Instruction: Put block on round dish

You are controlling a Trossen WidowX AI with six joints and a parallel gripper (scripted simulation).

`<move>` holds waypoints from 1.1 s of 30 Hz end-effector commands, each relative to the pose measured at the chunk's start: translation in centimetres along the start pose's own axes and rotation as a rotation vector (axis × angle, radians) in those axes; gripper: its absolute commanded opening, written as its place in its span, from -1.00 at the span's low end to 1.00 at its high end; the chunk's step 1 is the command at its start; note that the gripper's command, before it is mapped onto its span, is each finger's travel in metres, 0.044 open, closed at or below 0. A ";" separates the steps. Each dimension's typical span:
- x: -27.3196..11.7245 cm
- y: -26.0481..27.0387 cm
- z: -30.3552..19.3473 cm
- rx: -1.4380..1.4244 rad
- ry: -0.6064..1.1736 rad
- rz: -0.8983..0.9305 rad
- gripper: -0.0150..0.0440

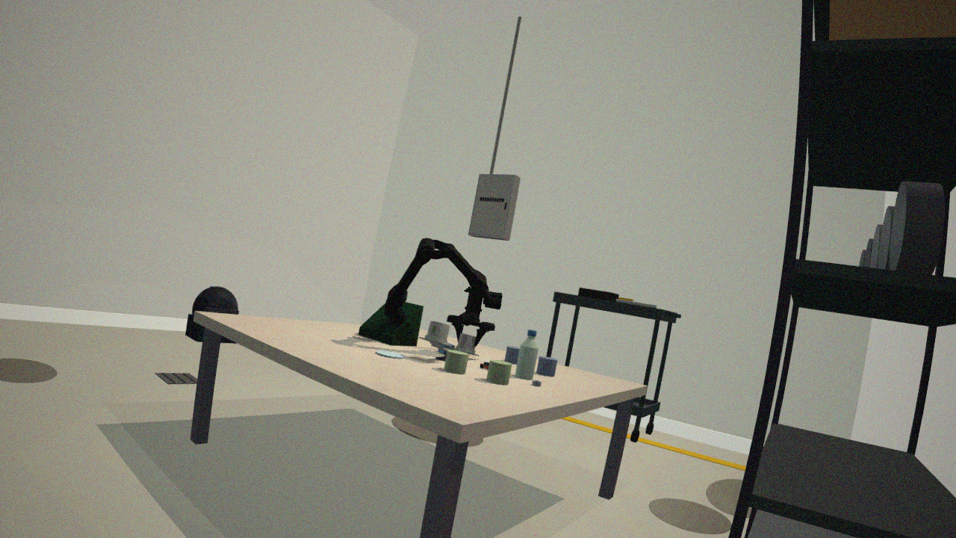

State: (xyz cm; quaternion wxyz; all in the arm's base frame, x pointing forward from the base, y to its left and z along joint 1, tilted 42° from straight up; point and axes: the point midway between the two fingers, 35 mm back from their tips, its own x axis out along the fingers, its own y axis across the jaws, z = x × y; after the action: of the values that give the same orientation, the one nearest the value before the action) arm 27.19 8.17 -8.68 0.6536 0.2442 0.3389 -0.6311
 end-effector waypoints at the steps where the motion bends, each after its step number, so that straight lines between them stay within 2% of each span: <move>1: 0.1 0.0 0.0 -0.004 -0.002 0.001 0.53; 3: 0.1 0.0 0.0 -0.004 -0.002 0.001 0.49; 14: -0.8 0.2 -0.1 -0.004 -0.001 0.001 -0.49; 33: -3.1 0.6 -0.3 -0.004 0.001 0.002 -0.49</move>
State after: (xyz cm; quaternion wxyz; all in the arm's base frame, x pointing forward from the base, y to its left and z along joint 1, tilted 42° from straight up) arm 27.49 9.72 -7.05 0.6531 0.2364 0.3408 -0.6336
